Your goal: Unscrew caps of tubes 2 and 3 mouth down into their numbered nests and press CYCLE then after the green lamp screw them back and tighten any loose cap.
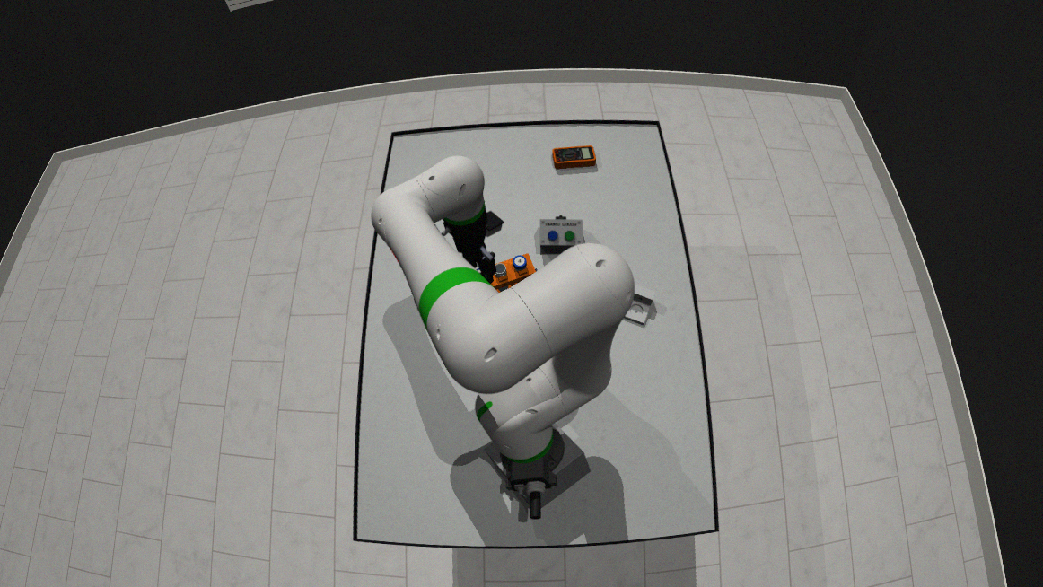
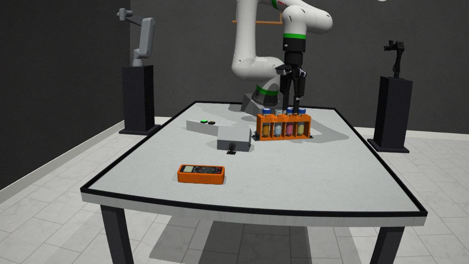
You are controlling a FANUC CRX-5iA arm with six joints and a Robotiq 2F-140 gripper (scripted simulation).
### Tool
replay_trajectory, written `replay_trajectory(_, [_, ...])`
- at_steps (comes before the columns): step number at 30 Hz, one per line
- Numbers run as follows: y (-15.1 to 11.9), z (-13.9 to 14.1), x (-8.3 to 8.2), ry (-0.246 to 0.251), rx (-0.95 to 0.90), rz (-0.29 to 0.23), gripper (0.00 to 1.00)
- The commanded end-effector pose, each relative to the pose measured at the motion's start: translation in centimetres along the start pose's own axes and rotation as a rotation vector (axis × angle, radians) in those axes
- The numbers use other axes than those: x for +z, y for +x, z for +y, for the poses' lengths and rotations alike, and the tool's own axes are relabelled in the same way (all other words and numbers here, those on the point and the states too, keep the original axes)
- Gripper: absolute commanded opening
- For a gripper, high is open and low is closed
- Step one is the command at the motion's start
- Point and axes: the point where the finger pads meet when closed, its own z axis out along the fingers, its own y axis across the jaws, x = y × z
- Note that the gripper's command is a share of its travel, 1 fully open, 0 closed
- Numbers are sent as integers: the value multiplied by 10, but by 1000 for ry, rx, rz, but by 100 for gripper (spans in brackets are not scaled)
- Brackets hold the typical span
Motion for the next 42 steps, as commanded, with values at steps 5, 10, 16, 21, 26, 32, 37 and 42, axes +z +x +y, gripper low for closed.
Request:
replay_trajectory(5, [0,0,-1,4,-81,-17,30])
replay_trajectory(10, [0,0,-1,4,-81,-17,30])
replay_trajectory(16, [0,0,-1,4,-81,-17,30])
replay_trajectory(21, [0,0,-1,3,19,-17,30])
replay_trajectory(26, [0,0,-1,1,269,-17,30])
replay_trajectory(32, [0,0,-1,-1,469,-18,30])
replay_trajectory(37, [0,0,0,-3,719,-18,30])
replay_trajectory(42, [0,0,0,-5,966,-17,30])
